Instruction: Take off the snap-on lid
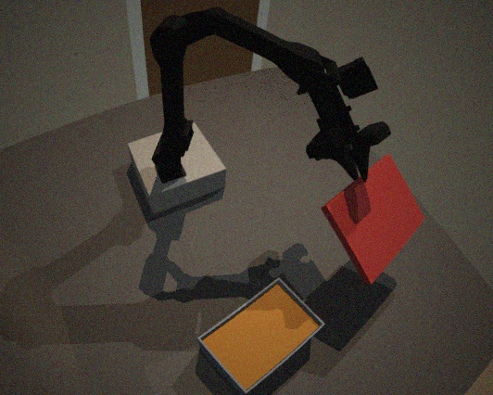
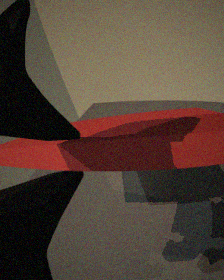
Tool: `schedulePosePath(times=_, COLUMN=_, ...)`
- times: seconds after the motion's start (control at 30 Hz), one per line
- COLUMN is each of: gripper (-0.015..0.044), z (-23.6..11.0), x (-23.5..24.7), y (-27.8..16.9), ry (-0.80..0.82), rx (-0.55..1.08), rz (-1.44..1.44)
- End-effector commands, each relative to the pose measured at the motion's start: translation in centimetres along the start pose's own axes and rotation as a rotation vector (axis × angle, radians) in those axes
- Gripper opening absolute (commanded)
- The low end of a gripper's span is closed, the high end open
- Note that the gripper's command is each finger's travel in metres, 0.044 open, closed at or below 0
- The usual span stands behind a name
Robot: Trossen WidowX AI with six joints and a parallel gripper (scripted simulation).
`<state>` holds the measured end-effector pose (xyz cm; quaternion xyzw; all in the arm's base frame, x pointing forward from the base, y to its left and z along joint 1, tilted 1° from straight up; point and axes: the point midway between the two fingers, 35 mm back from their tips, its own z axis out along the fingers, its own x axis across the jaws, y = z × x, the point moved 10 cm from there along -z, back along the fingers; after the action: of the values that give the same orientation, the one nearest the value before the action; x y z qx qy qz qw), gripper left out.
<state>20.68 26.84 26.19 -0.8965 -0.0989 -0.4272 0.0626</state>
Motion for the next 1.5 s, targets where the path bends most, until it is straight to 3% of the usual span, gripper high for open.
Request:
schedulePosePath(times=0.0, gripper=0.0000, z=-0.1, x=0.2, y=-0.1, ry=0.013, rx=0.000, rz=0.009)
schedulePosePath(times=1.47, gripper=0.0000, z=2.5, x=-3.2, y=0.0, ry=0.012, rx=0.000, rz=0.009)
